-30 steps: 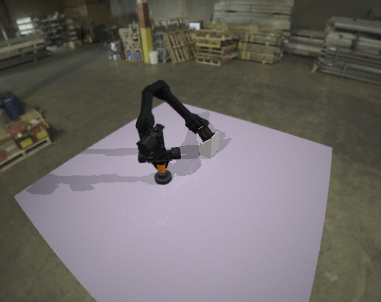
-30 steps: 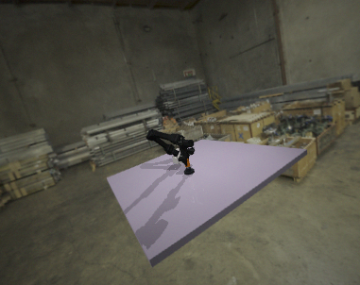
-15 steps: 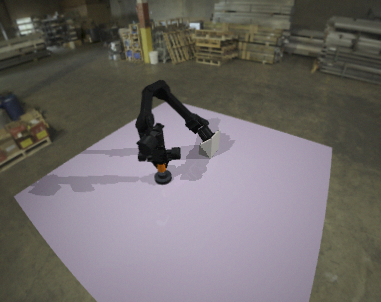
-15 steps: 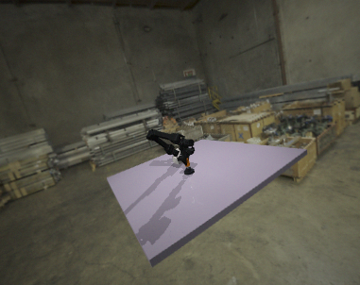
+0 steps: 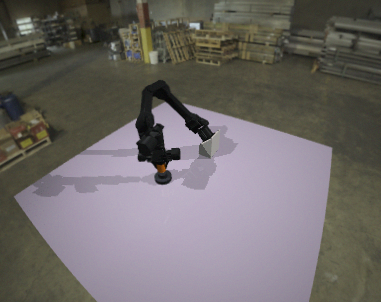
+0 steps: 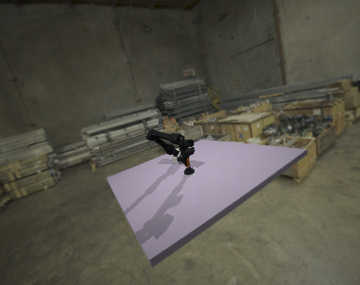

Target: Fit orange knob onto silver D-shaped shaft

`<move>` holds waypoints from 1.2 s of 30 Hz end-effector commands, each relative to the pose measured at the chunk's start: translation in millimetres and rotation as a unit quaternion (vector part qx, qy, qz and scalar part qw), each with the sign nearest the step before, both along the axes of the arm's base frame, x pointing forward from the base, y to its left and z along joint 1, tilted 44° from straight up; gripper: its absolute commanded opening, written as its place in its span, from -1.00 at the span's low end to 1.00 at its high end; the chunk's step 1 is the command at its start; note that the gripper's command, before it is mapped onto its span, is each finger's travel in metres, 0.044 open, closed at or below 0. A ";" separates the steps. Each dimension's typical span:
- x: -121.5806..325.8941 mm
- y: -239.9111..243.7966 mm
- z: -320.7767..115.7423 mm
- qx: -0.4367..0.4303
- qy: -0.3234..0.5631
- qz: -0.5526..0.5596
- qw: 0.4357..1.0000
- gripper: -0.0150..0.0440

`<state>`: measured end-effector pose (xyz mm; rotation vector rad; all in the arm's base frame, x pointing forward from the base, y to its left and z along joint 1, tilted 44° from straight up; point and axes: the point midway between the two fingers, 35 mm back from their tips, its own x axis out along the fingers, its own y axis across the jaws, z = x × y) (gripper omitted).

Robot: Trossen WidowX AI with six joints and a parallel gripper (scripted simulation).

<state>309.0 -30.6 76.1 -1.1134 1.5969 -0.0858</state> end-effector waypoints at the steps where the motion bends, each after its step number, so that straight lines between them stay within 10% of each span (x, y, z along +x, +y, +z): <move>1: -1.9 -0.7 -0.3 -0.001 0.000 0.001 1.000 -0.49; 36: -2.2 -1.5 -1.2 -0.002 0.006 0.007 1.000 -0.49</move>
